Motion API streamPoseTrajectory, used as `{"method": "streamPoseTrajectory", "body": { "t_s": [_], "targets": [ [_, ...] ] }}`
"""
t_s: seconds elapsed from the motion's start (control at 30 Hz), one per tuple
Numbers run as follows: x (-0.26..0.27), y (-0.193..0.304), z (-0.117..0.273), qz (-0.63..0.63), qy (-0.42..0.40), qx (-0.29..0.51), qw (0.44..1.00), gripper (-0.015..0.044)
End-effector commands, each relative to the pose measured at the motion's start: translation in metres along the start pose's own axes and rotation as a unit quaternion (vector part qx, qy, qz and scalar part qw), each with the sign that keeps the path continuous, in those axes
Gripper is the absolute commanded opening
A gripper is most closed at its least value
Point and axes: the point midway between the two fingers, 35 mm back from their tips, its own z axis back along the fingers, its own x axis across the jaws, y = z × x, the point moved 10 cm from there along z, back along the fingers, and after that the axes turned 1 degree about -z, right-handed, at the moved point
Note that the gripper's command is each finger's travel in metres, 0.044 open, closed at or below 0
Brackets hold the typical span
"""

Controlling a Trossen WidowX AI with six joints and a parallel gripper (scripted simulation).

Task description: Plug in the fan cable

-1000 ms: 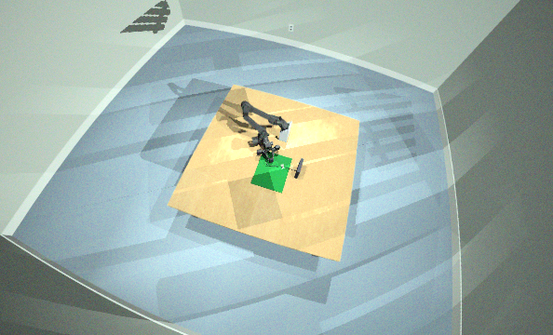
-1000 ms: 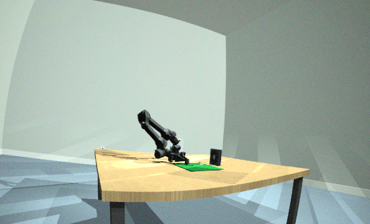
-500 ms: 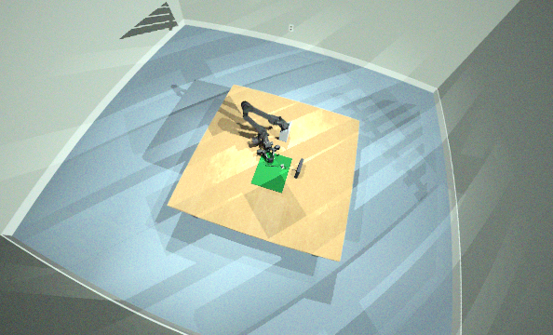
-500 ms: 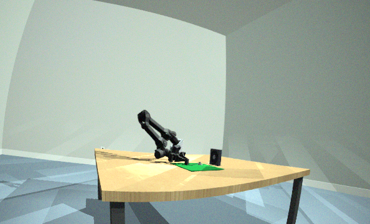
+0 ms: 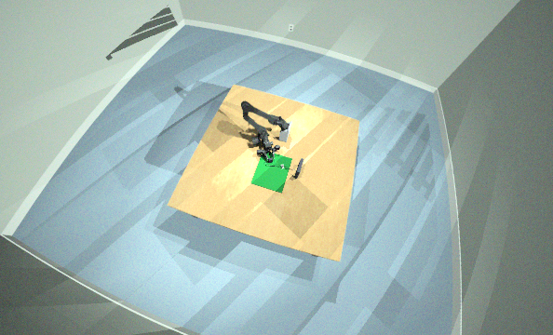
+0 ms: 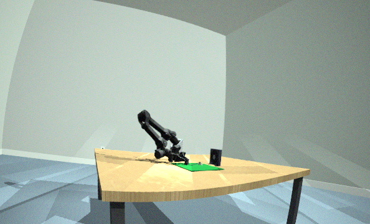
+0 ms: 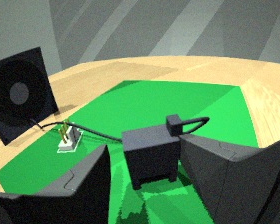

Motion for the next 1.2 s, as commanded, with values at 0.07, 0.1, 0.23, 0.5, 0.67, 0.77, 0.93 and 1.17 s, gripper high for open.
{"method": "streamPoseTrajectory", "body": {
  "t_s": [0.07, 0.1, 0.23, 0.5, 0.67, 0.77, 0.93, 1.17],
  "targets": [
    [0.000, 0.000, 0.000, 0.000, 0.000, 0.000, 1.000, 0.0205],
    [0.000, 0.000, 0.002, 0.000, -0.001, 0.000, 1.000, 0.0205],
    [-0.002, 0.000, 0.011, 0.001, -0.004, 0.003, 1.000, 0.0205],
    [-0.004, -0.004, 0.031, 0.002, -0.009, 0.007, 1.000, 0.0205],
    [-0.005, -0.008, 0.044, 0.003, -0.010, 0.008, 1.000, 0.0205],
    [-0.005, -0.011, 0.052, 0.003, -0.010, 0.008, 1.000, 0.0205],
    [-0.004, -0.017, 0.065, 0.003, -0.010, 0.007, 1.000, 0.0205],
    [-0.002, -0.028, 0.084, 0.002, -0.006, 0.005, 1.000, 0.0205]
  ]
}}
